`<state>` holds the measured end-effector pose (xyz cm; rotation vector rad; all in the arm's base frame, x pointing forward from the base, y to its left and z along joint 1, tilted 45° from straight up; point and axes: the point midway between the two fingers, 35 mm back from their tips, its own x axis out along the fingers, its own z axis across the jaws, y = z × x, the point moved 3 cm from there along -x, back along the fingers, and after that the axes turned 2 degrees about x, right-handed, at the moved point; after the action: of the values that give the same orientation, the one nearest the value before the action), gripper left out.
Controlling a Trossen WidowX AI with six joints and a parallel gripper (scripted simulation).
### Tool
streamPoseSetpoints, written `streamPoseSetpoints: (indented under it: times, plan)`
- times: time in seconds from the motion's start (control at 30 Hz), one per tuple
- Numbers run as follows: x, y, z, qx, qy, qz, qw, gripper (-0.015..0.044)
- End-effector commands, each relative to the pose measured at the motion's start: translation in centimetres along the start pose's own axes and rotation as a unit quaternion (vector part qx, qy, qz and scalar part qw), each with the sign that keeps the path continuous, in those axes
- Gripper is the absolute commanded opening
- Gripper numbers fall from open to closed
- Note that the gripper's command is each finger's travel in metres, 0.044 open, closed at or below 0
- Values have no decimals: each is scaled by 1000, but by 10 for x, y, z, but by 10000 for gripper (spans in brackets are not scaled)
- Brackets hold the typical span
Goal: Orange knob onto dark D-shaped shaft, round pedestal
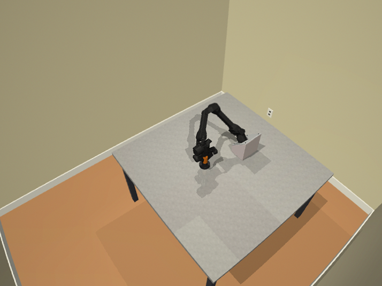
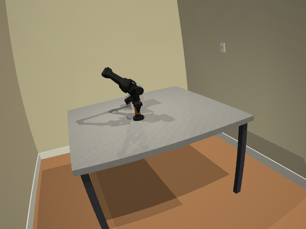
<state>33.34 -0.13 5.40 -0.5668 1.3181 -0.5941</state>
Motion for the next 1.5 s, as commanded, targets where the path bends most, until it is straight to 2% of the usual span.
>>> streamPoseSetpoints:
  times: [0.0, 0.27, 0.83, 1.17, 1.37, 1.47]
  plan:
    - [3, 1, 1, -2, -3, -1, 1000, 0]
    - [2, 0, 0, 0, 0, 0, 1000, 0]
    - [2, 0, 0, 0, 0, 0, 1000, 440]
    - [-5, 1, 1, -1, 0, 2, 1000, 440]
    - [-80, 2, 1, -3, 1, 5, 1000, 440]
    - [-93, 3, 1, -1, 1, 2, 1000, 440]
